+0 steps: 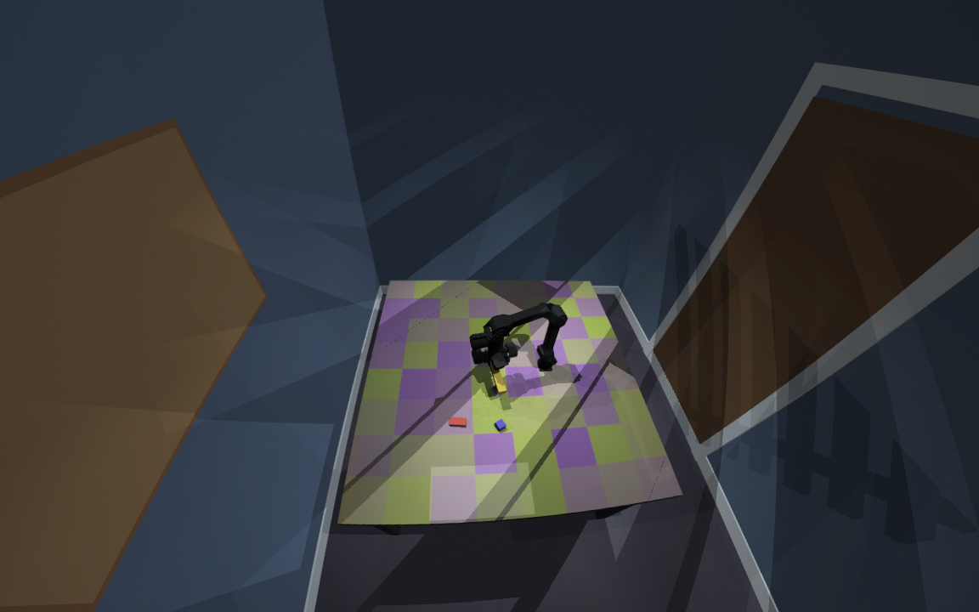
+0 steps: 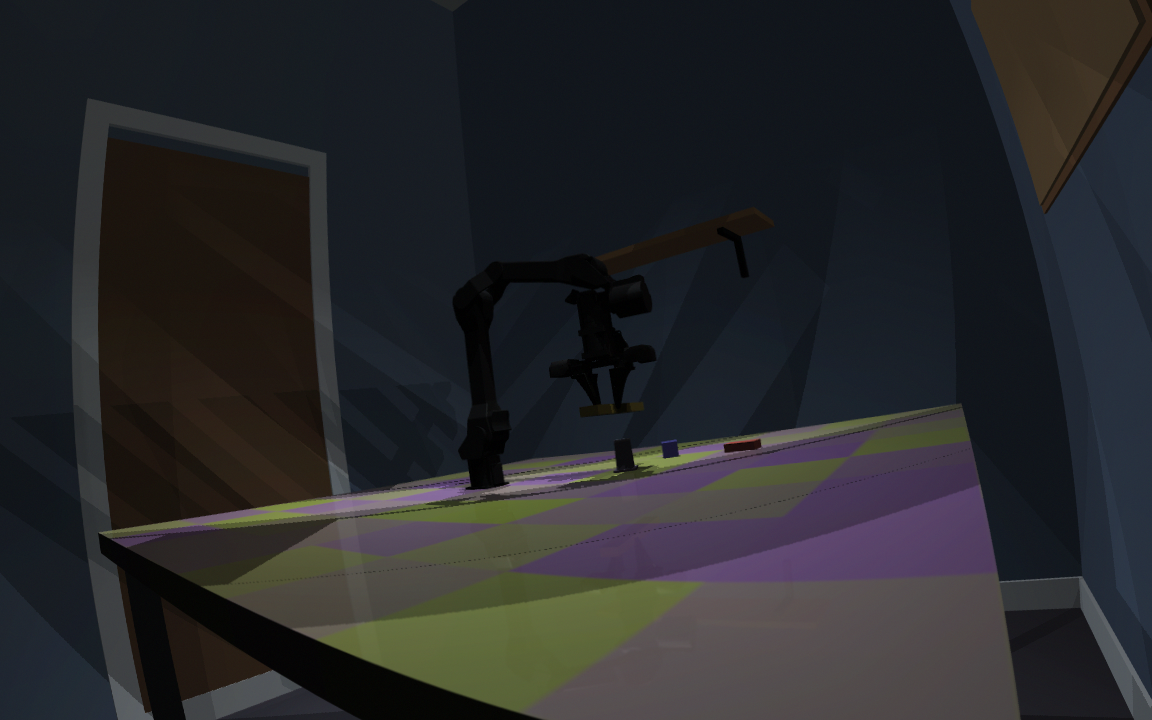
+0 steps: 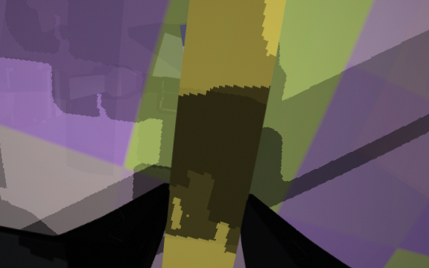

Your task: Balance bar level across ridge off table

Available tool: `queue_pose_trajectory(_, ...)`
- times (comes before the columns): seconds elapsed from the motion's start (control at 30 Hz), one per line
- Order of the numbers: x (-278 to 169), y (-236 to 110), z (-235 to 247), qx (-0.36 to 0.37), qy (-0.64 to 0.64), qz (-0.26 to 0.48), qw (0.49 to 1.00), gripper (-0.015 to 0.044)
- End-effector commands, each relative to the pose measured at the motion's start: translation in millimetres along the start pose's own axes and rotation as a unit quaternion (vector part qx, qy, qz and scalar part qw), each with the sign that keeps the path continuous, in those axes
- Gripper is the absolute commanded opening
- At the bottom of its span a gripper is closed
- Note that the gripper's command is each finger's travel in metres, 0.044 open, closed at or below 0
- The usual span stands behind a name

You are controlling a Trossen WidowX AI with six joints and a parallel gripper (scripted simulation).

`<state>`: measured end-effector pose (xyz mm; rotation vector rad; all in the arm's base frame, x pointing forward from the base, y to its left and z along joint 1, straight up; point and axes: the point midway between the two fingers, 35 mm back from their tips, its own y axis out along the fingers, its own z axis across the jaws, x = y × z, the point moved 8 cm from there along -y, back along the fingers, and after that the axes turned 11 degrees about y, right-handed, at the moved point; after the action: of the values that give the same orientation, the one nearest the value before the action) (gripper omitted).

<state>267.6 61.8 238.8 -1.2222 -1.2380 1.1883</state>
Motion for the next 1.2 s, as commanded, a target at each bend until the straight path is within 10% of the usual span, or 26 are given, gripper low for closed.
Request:
queue_pose_trajectory(0.0,14.7,-0.1,8.0,0.0,-0.053,0.001,0.999,0.0)
queue_pose_trajectory(1.17,40.1,38.4,11.5,0.001,-0.134,0.0,0.991,0.0)
